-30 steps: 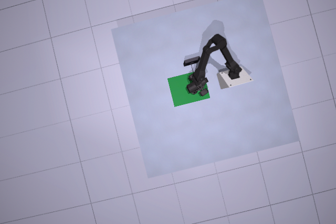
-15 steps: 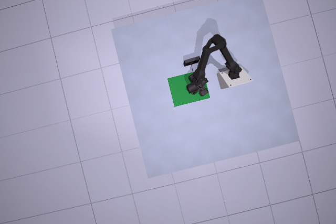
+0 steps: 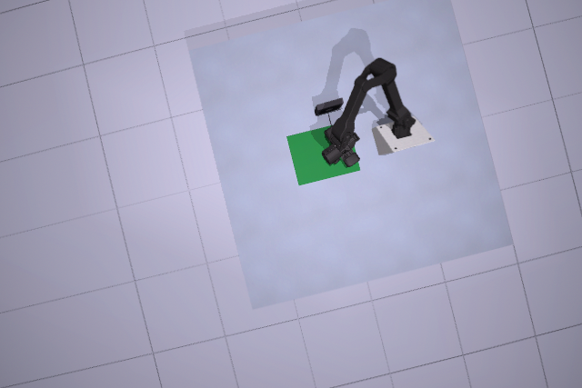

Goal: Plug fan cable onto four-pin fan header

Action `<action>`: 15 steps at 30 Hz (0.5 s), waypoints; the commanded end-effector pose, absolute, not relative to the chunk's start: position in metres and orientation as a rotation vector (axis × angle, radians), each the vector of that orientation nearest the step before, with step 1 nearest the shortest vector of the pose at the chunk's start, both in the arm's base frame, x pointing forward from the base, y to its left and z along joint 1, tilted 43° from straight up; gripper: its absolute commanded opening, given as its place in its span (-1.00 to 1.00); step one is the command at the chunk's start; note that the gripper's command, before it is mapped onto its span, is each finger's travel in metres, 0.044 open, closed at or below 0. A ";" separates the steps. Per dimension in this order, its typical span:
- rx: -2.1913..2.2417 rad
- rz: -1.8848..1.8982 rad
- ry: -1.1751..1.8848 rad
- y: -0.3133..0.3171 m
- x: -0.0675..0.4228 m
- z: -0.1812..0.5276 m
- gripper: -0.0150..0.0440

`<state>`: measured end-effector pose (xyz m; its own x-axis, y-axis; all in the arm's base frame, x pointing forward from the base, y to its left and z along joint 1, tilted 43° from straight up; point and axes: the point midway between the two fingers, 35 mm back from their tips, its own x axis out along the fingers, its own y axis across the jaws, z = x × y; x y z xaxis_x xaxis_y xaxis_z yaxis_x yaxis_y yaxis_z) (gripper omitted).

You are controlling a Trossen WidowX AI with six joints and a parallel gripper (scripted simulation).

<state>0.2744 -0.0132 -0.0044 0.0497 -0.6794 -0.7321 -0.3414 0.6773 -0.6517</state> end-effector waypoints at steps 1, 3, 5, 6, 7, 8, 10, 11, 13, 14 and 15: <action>-0.862 -0.316 1.556 -0.007 0.287 -0.004 0.39; -0.861 -0.316 1.555 0.000 0.307 -0.007 0.39; -0.861 -0.317 1.553 0.006 0.327 -0.010 0.39; -0.860 -0.317 1.553 0.009 0.336 -0.012 0.39; -0.860 -0.317 1.552 0.012 0.346 -0.015 0.39; -0.859 -0.317 1.552 0.015 0.355 -0.017 0.39; -0.859 -0.317 1.550 0.021 0.372 -0.023 0.39; -0.858 -0.317 1.550 0.023 0.379 -0.025 0.39; -0.858 -0.317 1.549 0.025 0.384 -0.027 0.39; -0.858 -0.317 1.549 0.025 0.384 -0.027 0.39; -0.858 -0.317 1.549 0.025 0.384 -0.027 0.39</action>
